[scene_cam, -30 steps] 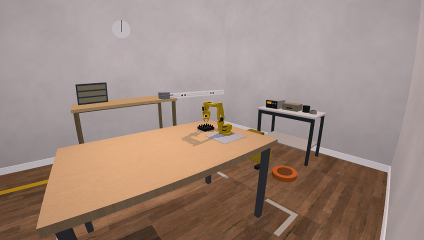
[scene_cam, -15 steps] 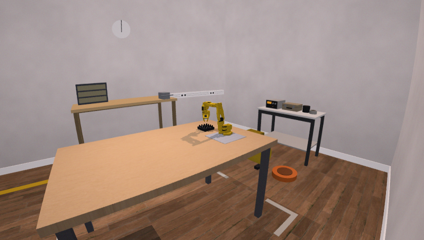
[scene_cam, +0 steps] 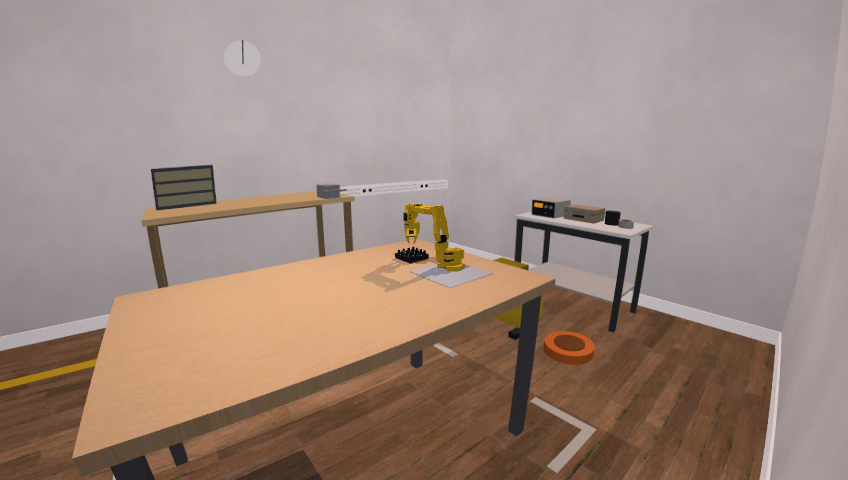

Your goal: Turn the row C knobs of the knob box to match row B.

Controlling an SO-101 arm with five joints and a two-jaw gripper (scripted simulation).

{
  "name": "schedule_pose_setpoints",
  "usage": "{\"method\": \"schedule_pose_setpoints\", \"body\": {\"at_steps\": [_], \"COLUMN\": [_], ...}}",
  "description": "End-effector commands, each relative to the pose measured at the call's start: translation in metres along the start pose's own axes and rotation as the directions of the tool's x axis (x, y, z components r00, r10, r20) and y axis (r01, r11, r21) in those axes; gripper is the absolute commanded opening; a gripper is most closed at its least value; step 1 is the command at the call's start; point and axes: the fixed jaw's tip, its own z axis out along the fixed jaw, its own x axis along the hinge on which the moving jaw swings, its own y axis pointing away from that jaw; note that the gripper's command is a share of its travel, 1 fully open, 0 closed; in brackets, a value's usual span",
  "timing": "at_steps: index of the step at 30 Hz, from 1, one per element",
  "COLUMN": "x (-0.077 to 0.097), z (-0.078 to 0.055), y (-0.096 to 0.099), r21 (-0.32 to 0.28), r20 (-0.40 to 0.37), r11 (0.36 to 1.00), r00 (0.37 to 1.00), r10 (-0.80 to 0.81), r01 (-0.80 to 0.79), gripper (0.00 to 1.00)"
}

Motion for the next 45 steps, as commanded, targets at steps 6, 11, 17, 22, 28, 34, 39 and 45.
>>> {"method": "schedule_pose_setpoints", "body": {"at_steps": [6, 11, 17, 22, 28, 34, 39, 45], "x": [0.001, 0.001, 0.001, 0.001, 0.001, 0.001, 0.001, 0.001], "z": [0.005, 0.008, 0.013, 0.015, 0.016, 0.016, 0.016, 0.016], "y": [0.002, 0.002, 0.002, 0.002, 0.002, 0.002, 0.002, 0.002], "r21": [-0.007, -0.007, -0.007, -0.007, -0.007, -0.007, -0.007, -0.007], "r20": [0.009, 0.009, 0.009, 0.009, 0.009, 0.009, 0.009, 0.009], "r11": [1.0, 1.0, 1.0, 1.0, 1.0, 1.0, 1.0, 1.0], "r00": [1.0, 1.0, 1.0, 1.0, 1.0, 1.0, 1.0, 1.0], "r10": [0.003, 0.003, 0.003, 0.003, 0.003, 0.003, 0.003, 0.003], "r01": [-0.003, -0.003, -0.003, -0.003, -0.003, -0.003, -0.003, -0.003], "gripper": [0.1, 0.1, 0.1, 0.1, 0.1, 0.1, 0.1, 0.1]}}
